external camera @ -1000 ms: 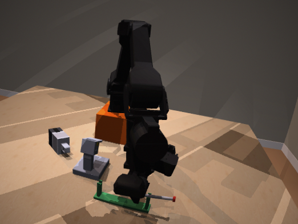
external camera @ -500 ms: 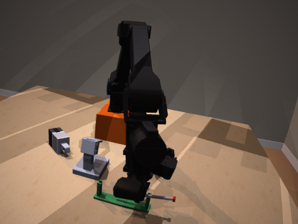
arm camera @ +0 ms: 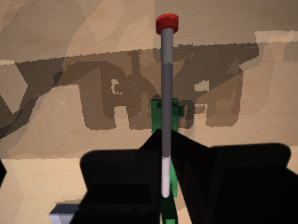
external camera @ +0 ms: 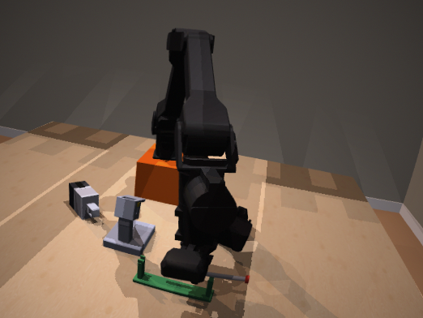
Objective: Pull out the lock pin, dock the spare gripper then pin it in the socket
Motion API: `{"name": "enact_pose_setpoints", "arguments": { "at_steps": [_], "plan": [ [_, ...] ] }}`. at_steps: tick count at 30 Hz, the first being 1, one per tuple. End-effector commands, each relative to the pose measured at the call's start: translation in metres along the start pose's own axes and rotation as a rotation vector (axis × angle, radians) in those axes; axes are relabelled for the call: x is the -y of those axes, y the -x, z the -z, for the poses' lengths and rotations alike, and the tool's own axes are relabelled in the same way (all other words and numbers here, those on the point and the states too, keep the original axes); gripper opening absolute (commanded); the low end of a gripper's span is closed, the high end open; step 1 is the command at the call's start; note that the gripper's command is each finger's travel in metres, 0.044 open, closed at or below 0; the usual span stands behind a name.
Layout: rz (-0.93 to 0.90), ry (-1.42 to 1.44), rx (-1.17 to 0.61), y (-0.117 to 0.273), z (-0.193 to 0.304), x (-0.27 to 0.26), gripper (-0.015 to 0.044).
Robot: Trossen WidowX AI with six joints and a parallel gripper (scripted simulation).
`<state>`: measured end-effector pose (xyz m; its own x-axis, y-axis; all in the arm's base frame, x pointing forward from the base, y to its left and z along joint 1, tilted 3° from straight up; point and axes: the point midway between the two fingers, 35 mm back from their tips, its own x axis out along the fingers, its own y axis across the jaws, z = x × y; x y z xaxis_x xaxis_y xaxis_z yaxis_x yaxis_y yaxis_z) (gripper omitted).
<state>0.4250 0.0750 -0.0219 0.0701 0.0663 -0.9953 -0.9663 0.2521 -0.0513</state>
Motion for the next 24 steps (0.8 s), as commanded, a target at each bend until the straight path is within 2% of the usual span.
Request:
{"name": "enact_pose_setpoints", "arguments": {
  "at_steps": [1, 11, 24],
  "plan": [
    [0.002, 0.000, 0.001, 0.010, -0.001, 0.000, 0.0000],
    [-0.011, 0.000, -0.005, 0.024, -0.001, -0.003, 0.0000],
    [-0.016, 0.001, -0.008, 0.022, 0.008, -0.002, 0.0000]
  ]
}}
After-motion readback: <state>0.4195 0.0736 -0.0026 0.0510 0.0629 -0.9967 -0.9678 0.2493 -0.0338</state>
